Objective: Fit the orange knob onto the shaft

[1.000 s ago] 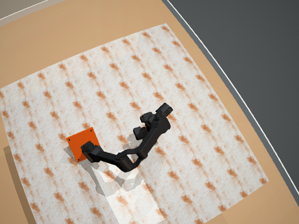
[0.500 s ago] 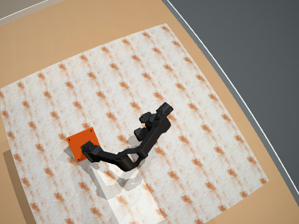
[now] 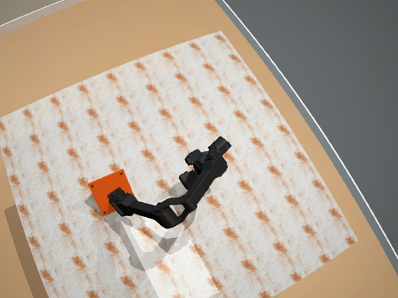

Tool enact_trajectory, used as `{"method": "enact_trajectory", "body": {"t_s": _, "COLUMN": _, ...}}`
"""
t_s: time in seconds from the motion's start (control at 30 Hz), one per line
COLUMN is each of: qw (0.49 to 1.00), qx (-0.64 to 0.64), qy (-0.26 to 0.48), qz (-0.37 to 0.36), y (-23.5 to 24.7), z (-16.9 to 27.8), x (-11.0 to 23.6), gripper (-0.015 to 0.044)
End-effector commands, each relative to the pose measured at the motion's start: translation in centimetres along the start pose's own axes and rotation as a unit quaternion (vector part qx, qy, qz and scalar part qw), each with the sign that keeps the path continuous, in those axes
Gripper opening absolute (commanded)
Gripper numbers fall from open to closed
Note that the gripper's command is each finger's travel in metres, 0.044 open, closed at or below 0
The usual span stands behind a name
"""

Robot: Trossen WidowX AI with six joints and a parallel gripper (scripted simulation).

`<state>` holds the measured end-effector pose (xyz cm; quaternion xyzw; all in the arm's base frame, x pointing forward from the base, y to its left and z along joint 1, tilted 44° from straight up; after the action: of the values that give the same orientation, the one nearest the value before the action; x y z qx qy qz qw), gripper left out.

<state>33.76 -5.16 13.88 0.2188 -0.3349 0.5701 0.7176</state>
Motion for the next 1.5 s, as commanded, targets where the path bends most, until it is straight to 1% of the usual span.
{"method": "enact_trajectory", "body": {"t_s": 0.0, "qw": 1.0, "qx": 0.003, "qy": 0.001, "qz": 0.0, "y": 0.19, "z": -0.05, "x": -0.12, "gripper": 0.0}}
{"method": "enact_trajectory", "body": {"t_s": 0.97, "qw": 1.0, "qx": 0.003, "qy": 0.001, "qz": 0.0, "y": 0.19, "z": -0.07, "x": -0.23, "gripper": 0.0}}
{"method": "enact_trajectory", "body": {"t_s": 1.17, "qw": 1.0, "qx": 0.003, "qy": 0.001, "qz": 0.0, "y": 0.04, "z": -0.06, "x": 0.21, "gripper": 0.0}}
{"method": "enact_trajectory", "body": {"t_s": 1.27, "qw": 1.0, "qx": 0.03, "qy": 0.001, "qz": 0.0, "y": 0.02, "z": -0.04, "x": 0.26, "gripper": 0.0}}
{"method": "enact_trajectory", "body": {"t_s": 1.4, "qw": 0.995, "qx": 0.102, "qy": 0.001, "qz": 0.0, "y": -0.11, "z": 0.04, "x": 0.37, "gripper": 0.0}}
{"method": "enact_trajectory", "body": {"t_s": 1.47, "qw": 0.994, "qx": 0.107, "qy": 0.001, "qz": 0.0, "y": -0.1, "z": 0.04, "x": 0.32, "gripper": 0.0}}
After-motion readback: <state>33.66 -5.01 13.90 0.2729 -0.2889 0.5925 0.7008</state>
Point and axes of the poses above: the point midway between the two fingers, 35 mm back from their tips, its own x axis back along the fingers, its own y axis across the jaws, z = x × y, the point moved 5 cm from there along x, back along the fingers, and after that the axes turned 11 degrees about -x, right-handed, at the moved point
